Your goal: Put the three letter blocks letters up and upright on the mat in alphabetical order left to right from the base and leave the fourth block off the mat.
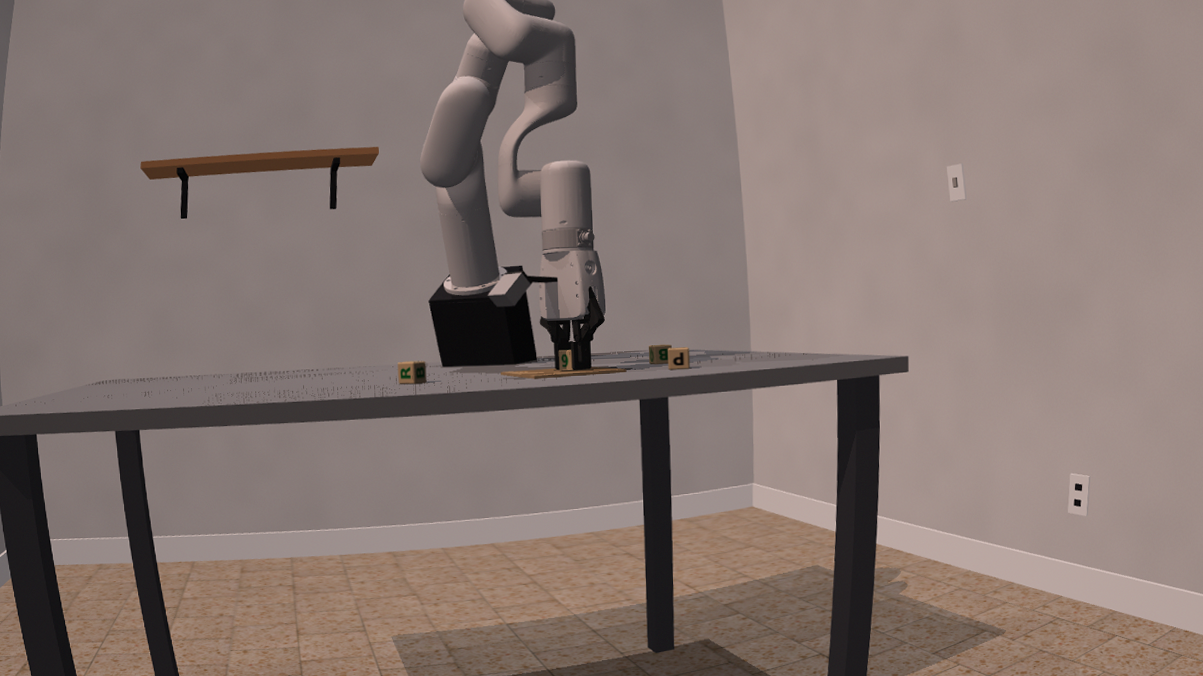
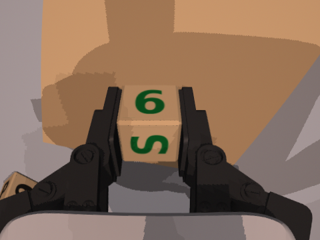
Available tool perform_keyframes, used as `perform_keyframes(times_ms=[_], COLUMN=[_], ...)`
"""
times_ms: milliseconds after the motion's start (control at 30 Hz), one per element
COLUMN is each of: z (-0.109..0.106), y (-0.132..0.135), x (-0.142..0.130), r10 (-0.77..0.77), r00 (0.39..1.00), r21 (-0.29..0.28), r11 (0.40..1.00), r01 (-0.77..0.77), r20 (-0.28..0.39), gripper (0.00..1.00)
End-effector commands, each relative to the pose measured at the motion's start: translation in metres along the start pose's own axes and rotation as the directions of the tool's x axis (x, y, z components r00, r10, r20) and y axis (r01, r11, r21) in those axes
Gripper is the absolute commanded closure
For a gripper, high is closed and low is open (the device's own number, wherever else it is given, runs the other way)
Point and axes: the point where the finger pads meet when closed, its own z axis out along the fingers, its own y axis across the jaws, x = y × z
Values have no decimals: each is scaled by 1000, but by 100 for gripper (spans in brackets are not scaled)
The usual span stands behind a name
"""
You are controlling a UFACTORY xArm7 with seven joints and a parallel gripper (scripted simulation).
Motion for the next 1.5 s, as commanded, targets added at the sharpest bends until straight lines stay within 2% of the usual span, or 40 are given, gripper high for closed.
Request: perform_keyframes(times_ms=[0, 1100, 1467], z=[0, -1, -14], y=[-1, -1, -1], x=[0, 0, 0], r10=[0, 0, 0], r00=[1000, 1000, 1000], r21=[2, 2, 2], r11=[1000, 1000, 1000], r01=[0, 0, 0], r20=[0, 0, 0], gripper=[73, 73, 73])
